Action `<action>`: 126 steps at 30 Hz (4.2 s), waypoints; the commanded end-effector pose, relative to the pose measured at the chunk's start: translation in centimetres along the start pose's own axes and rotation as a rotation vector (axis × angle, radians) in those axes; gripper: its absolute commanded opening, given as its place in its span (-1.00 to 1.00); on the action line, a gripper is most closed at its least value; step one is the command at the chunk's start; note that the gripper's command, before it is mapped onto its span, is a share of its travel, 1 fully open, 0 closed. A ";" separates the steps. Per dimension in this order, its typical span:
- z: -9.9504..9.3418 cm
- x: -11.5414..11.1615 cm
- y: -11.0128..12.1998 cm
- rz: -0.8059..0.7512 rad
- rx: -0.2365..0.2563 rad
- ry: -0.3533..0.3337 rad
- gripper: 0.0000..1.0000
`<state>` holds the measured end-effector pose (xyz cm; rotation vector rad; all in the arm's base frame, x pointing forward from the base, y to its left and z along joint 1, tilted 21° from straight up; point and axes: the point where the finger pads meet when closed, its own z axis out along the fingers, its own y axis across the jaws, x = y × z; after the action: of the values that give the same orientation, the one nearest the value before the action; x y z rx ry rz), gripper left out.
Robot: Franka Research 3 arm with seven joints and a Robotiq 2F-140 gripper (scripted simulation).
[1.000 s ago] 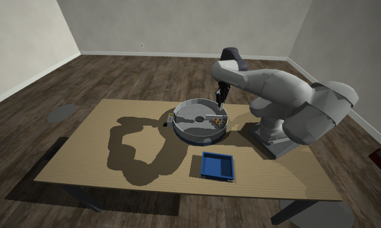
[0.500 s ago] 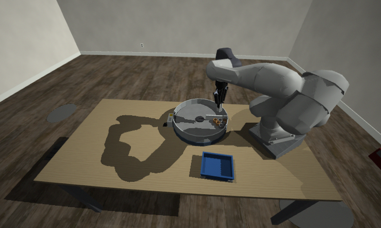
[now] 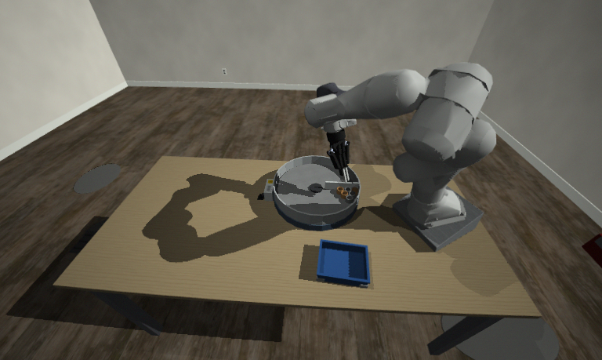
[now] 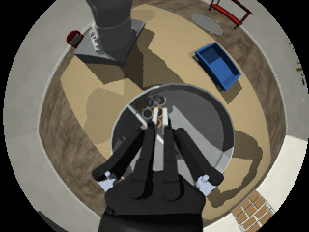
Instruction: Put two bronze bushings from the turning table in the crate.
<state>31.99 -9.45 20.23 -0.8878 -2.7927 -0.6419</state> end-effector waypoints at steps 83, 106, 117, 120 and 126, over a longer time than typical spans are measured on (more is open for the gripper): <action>4.5 -1.5 0.4 0.034 0.007 0.301 -0.87; 4.6 -1.5 0.4 0.034 0.007 0.301 -0.87; 4.6 -1.5 0.4 0.034 0.007 0.301 -0.87; 4.6 -1.5 0.4 0.034 0.007 0.301 -0.87; 4.6 -1.5 0.4 0.034 0.007 0.301 -0.87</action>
<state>33.45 -8.02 15.90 -0.7629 -2.5083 -0.7017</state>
